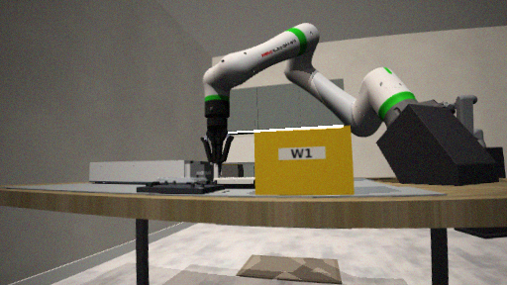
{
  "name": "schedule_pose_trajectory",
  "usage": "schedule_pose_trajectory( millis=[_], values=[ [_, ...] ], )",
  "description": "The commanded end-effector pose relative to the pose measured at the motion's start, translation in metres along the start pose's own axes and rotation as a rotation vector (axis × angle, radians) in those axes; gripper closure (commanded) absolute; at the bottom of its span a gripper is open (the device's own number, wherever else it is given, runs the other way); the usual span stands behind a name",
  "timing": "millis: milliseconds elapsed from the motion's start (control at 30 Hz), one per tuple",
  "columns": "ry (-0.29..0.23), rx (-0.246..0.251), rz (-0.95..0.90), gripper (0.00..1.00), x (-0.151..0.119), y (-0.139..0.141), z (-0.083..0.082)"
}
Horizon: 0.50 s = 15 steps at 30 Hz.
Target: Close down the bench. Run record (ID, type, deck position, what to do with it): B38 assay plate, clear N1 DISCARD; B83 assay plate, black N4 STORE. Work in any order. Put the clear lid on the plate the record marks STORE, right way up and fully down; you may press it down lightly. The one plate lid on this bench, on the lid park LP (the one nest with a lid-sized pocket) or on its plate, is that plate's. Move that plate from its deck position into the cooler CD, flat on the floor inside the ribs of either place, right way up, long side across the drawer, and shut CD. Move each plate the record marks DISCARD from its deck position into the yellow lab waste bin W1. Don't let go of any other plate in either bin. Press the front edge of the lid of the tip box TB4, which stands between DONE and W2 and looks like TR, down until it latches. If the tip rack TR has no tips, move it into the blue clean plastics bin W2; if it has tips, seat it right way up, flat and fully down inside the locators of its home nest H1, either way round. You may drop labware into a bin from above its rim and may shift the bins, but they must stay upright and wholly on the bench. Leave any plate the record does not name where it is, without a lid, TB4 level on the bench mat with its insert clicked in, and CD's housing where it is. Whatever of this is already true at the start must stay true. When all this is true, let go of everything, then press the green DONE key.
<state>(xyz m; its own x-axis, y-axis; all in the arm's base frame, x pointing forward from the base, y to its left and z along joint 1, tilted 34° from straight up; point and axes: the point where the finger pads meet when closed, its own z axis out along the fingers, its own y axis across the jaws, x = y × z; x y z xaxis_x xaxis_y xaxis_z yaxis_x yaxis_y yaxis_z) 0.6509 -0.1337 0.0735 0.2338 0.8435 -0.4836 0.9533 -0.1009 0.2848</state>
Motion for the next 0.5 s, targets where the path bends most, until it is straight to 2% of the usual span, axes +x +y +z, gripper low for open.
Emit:
schedule_pose_trajectory(
  millis=[0, 467],
  values=[
    [0.0, -0.001, 0.0, 1.0, 0.0, -0.004, 0.0],
    [0.0, -0.001, 0.0, 1.0, 0.0, -0.02, 0.0]
  ],
)
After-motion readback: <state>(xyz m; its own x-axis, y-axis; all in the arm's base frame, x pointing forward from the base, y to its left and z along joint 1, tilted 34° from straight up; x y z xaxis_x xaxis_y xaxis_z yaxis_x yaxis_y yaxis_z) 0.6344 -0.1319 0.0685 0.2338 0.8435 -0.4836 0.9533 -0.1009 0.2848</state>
